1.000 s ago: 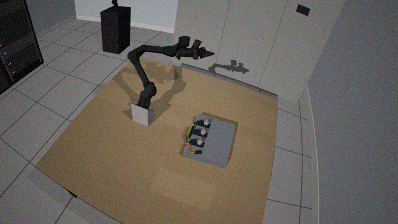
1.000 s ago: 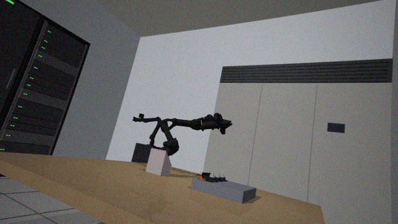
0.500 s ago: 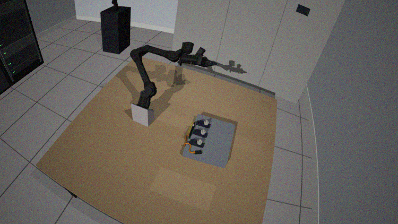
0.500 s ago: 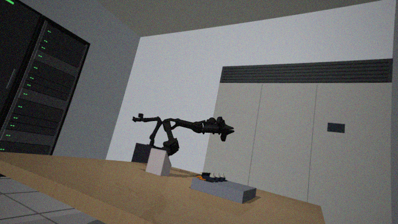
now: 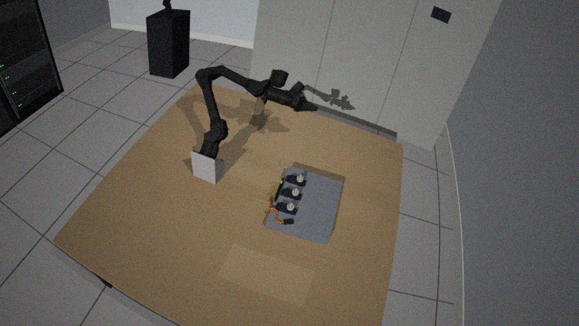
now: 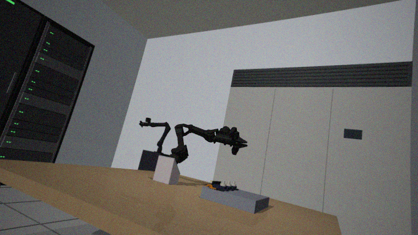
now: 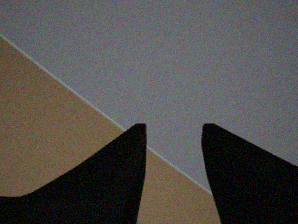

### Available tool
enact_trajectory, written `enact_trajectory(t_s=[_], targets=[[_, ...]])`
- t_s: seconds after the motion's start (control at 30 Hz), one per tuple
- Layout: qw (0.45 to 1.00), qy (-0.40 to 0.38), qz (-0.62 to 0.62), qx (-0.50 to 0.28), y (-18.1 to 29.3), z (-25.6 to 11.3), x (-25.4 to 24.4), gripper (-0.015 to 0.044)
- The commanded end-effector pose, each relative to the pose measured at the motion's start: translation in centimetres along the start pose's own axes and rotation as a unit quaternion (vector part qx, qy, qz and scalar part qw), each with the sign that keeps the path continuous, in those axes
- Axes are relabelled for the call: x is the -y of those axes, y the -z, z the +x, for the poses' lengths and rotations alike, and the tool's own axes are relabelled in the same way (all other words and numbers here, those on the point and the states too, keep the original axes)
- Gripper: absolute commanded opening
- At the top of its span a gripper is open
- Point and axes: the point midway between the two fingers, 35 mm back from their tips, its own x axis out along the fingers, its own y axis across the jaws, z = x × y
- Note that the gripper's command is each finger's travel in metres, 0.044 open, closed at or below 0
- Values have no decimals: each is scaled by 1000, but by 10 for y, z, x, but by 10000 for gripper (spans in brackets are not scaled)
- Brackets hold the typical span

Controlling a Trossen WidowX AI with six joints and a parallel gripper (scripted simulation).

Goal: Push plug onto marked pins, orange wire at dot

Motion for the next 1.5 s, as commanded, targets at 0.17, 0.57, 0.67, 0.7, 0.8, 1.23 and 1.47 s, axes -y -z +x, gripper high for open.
enact_trajectory(t_s=[0.17,0.57,0.67,0.7,0.8,1.23,1.47], targets=[[994,6,77,-73,20,27,9,115],[965,35,195,-175,57,59,27,115],[953,45,225,-199,67,65,32,115],[948,49,235,-207,71,68,33,115],[934,61,266,-230,81,74,38,115],[851,125,397,-319,128,94,62,115],[792,166,465,-359,154,101,74,115]])
